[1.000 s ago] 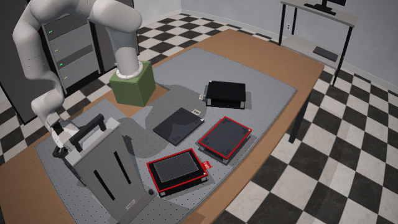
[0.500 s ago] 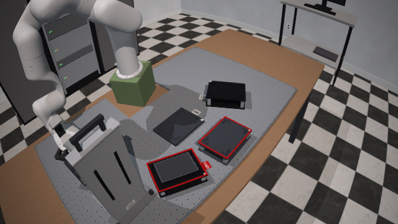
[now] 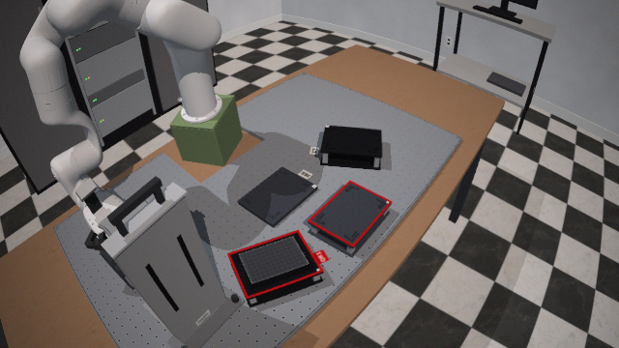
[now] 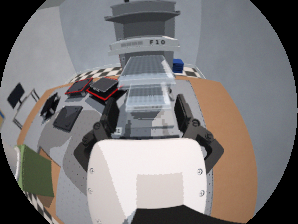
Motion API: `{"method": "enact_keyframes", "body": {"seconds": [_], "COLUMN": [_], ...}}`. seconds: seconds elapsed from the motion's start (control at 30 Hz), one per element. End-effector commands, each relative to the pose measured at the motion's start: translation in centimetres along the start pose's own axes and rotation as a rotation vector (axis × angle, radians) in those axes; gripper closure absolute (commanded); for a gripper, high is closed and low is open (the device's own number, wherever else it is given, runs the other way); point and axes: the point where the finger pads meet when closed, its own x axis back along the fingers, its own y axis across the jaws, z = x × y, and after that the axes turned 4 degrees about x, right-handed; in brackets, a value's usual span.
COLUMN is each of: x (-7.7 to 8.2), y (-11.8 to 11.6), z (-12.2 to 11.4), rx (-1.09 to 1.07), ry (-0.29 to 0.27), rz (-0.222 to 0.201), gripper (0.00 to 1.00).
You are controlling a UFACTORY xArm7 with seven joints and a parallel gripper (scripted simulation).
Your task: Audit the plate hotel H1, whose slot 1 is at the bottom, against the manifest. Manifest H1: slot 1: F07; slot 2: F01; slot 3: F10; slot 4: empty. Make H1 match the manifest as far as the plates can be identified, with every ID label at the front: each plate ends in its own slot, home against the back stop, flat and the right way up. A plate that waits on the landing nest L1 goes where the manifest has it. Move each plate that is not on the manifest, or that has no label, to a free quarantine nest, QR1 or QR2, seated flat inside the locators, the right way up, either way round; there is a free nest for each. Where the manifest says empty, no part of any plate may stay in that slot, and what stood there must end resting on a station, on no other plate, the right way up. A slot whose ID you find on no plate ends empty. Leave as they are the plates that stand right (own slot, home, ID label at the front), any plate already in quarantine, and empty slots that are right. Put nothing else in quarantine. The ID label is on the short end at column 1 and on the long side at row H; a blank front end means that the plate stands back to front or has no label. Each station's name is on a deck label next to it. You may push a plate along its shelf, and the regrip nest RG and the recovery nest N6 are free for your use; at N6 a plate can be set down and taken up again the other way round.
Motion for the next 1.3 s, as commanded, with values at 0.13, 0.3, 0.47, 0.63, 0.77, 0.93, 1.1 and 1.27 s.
{"method": "enact_keyframes", "body": {"seconds": [0.13,0.3,0.47,0.63,0.77,0.93,1.1,1.27], "x": [0.00,0.00,0.00,0.00,0.00,0.00,0.00,0.00], "y": [0.10,0.10,0.10,0.10,0.10,0.10,0.10,0.10], "z": [0.09,0.09,0.09,0.09,0.09,0.09,0.09,0.09], "rx": [0.003,0.003,0.003,0.003,0.003,0.003,0.003,0.003], "ry": [0.000,0.000,0.000,0.000,0.000,0.000,0.000,0.000], "rz": [0.000,0.000,0.000,0.000,0.000,0.000,0.000,0.000], "gripper": [0.00,0.00,0.00,0.00,0.00,0.00,0.00,0.00]}}
